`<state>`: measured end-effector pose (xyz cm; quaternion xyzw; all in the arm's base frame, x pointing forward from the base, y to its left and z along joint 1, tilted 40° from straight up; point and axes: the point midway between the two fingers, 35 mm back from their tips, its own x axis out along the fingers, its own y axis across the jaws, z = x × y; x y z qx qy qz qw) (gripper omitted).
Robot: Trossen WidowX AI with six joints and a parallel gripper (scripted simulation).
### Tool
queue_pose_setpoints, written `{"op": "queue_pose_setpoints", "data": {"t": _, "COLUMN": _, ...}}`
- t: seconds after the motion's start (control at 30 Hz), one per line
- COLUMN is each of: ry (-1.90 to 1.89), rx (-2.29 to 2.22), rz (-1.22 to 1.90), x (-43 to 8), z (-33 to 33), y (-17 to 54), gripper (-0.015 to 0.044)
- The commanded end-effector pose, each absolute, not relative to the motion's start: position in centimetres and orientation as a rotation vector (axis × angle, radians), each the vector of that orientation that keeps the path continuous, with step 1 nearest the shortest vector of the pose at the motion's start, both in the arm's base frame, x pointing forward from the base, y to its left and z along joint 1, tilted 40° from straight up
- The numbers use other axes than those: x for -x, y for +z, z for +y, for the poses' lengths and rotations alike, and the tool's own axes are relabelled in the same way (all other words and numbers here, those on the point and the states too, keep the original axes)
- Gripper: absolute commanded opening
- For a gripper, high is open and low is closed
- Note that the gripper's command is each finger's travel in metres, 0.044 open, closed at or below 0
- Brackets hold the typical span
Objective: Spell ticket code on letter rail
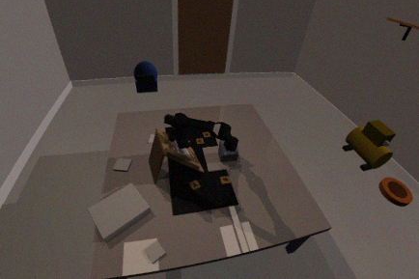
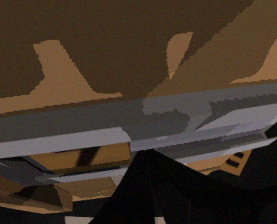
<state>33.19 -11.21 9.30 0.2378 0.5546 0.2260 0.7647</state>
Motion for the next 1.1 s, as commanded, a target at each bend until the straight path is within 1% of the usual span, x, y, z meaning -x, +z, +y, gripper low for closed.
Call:
{"op": "queue_pose_setpoints", "data": {"t": 0.0, "ry": 0.492, "rx": -0.521, "rz": 1.202, "x": -33.46, "z": -11.10, "y": 9.23, "gripper": 0.0000}}
{"op": "queue_pose_setpoints", "data": {"t": 1.07, "ry": 0.492, "rx": -0.522, "rz": 1.202, "x": -33.63, "z": -10.50, "y": 9.57, "gripper": 0.0000}}
